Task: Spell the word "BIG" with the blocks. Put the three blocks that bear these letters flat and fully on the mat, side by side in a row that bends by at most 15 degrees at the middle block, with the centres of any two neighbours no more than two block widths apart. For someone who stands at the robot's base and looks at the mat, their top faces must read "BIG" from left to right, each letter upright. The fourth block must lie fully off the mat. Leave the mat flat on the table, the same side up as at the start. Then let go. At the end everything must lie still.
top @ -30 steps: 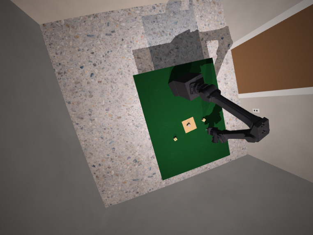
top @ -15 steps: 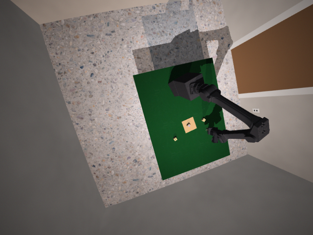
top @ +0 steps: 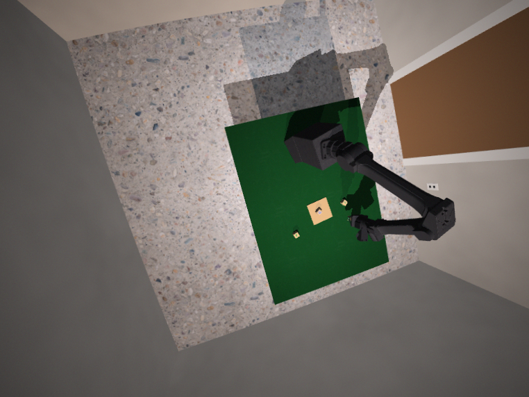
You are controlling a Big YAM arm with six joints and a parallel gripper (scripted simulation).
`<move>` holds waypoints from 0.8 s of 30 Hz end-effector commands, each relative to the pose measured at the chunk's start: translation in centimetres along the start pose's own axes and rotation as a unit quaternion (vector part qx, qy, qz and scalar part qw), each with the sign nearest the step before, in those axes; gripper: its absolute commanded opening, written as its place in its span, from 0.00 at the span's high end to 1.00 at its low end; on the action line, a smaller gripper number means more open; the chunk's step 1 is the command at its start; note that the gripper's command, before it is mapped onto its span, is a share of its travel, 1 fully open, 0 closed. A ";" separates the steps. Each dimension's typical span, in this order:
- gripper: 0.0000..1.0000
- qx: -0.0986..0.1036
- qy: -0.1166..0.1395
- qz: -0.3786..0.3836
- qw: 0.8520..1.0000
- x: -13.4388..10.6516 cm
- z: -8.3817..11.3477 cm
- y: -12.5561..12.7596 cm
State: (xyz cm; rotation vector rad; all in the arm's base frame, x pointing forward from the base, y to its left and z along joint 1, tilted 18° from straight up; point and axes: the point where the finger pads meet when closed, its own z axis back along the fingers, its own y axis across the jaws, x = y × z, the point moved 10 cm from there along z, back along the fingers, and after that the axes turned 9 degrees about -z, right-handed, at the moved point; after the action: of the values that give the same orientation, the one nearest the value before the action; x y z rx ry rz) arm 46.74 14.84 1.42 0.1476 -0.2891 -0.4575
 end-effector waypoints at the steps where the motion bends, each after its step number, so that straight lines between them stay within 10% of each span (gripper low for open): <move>1: 0.73 0.010 -0.013 -0.089 0.996 0.8 1.1 -1.5; 11: 0.73 0.002 0.001 -0.310 0.951 -0.5 1.1 -8.5; 22: 0.73 0.009 -0.006 -0.585 0.811 -2.3 1.3 -11.1; 24: 0.73 0.009 -0.008 -0.591 0.807 -2.3 1.2 -11.1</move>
State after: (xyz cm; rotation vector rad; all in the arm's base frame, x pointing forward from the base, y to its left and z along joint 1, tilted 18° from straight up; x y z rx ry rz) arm 39.49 5.87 -1.26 0.2901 -0.1548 -1.5476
